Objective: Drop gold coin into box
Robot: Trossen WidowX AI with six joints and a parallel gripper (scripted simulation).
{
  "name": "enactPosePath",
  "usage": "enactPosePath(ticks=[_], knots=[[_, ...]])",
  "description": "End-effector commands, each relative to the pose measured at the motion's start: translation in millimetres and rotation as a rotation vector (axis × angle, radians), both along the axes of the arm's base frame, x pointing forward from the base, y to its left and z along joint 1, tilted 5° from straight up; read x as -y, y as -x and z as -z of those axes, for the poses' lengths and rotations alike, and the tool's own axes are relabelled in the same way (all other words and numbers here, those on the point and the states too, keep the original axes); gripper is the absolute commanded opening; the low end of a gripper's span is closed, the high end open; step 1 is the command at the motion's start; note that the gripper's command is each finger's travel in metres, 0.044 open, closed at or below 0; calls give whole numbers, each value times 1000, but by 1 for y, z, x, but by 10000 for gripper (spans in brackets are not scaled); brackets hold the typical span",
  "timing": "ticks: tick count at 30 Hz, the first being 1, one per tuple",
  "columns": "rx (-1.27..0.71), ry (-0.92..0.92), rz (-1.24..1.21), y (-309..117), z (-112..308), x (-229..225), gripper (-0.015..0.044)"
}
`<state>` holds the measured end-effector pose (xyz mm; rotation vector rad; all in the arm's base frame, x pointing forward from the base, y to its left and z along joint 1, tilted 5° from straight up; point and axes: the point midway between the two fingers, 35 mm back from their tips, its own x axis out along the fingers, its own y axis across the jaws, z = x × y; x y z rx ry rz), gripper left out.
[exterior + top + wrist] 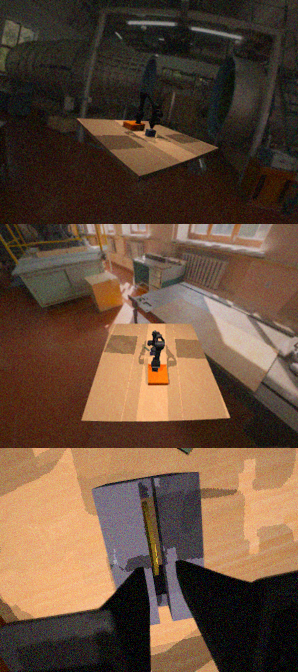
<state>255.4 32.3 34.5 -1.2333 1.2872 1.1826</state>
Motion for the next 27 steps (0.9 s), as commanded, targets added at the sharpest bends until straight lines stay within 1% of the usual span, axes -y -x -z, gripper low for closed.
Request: enactPosePath(ticks=[1, 9, 18, 20, 22, 27], knots=[[1, 0, 0, 0, 0, 0, 161], [1, 0, 0, 0, 0, 0, 161], [0, 0, 0, -1, -20, -1, 397], [-3, 0, -2, 0, -40, -3, 440], [-7, 1, -3, 3, -60, -3, 440], [-7, 1, -3, 3, -62, -3, 440]])
